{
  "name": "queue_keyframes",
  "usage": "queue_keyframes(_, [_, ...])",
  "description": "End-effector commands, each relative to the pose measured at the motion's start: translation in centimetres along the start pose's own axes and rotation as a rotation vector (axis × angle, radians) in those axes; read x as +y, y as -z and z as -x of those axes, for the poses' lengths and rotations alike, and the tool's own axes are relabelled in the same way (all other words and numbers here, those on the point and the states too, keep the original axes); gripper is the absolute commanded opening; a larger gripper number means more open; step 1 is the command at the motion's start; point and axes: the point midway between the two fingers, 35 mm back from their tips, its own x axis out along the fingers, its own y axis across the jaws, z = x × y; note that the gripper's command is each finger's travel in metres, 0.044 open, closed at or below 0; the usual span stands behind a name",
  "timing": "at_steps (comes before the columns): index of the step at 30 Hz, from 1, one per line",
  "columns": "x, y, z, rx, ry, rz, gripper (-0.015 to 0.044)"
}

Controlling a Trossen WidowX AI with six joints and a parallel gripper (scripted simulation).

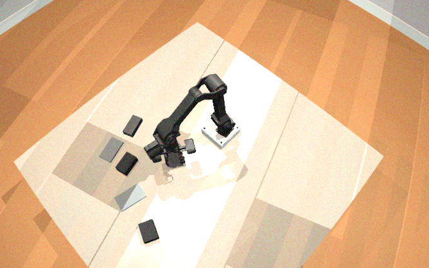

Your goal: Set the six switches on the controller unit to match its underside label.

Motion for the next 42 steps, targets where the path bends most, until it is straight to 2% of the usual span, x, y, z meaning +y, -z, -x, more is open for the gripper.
queue_keyframes(1, [-0.3,-0.1,3.4,-0.009,0.023,-0.005,0.0])
queue_keyframes(7, [-0.3,0.1,3.7,-0.009,0.023,-0.005,0.0])
queue_keyframes(13, [-1.3,4.9,4.0,-0.005,0.024,-0.005,0.0])
queue_keyframes(42, [-1.3,4.9,4.0,-0.005,0.024,-0.005,0.0])
